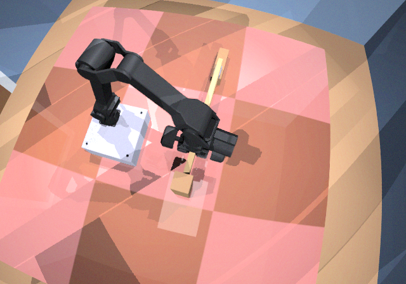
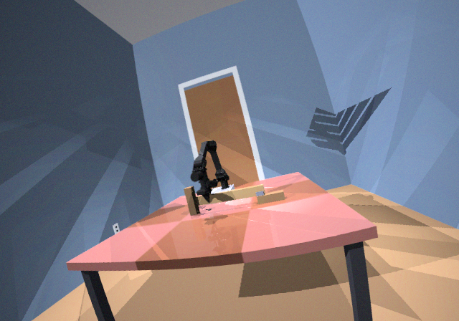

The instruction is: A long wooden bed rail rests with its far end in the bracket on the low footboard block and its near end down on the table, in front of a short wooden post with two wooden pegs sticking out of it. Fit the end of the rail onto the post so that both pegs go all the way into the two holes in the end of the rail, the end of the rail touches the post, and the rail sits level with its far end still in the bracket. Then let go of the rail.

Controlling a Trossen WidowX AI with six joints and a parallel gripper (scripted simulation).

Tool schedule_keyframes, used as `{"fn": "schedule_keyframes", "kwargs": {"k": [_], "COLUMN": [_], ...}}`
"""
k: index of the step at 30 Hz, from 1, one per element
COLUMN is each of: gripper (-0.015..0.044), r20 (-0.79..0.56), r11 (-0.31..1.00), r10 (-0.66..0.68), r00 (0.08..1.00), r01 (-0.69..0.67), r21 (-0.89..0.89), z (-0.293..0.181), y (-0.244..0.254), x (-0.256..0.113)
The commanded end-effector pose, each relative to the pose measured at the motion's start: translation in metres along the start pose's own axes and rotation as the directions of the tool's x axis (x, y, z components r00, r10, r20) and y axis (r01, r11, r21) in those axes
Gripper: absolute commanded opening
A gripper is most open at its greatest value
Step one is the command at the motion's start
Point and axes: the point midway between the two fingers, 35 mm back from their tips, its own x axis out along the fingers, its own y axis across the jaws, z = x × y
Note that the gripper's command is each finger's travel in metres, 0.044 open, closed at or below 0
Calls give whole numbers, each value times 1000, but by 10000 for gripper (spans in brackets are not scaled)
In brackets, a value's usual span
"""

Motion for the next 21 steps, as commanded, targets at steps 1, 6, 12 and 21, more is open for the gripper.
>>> {"fn": "schedule_keyframes", "kwargs": {"k": [1, 6, 12, 21], "gripper": [0, 0, 0, 0], "r20": [-1, -1, -1, -1], "r11": [1000, 1000, 1000, 1000], "r10": [-10, -10, -10, -10], "r00": [1000, 1000, 1000, 1000], "r01": [10, 10, 10, 10], "r21": [-4, -4, -4, -4], "z": [-2, -4, -5, -7], "y": [-3, -3, -3, -3], "x": [-2, -2, -1, 0]}}
